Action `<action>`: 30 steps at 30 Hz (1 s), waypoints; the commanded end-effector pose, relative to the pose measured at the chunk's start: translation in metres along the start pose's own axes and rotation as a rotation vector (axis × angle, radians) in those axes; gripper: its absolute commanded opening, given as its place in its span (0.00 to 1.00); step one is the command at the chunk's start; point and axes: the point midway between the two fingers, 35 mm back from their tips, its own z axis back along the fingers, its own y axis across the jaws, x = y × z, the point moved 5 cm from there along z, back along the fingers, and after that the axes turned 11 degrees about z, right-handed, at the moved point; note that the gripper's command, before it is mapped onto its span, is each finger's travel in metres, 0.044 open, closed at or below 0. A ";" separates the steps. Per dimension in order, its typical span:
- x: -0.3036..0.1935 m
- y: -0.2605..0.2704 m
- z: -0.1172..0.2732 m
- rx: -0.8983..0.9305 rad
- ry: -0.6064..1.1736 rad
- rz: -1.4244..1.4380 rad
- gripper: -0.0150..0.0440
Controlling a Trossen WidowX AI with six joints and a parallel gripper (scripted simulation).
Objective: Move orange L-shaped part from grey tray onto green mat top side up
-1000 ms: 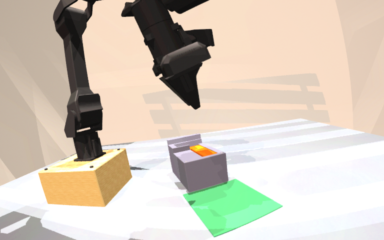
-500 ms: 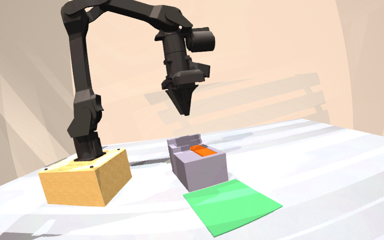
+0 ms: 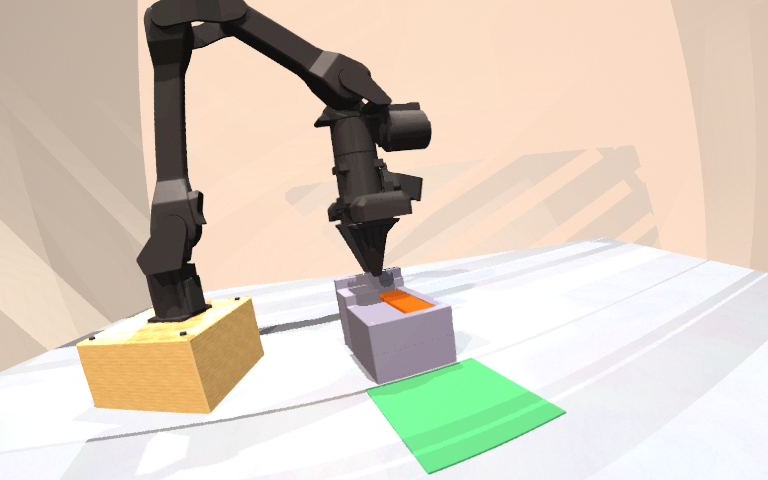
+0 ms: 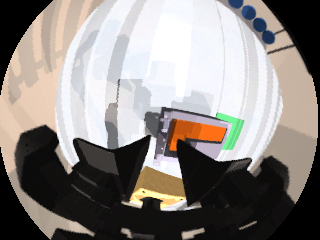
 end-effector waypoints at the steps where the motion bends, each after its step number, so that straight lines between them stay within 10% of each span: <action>1: -0.003 0.000 -0.017 -0.003 0.004 -0.003 0.56; 30: -0.003 0.000 -0.053 -0.003 0.004 -0.003 0.56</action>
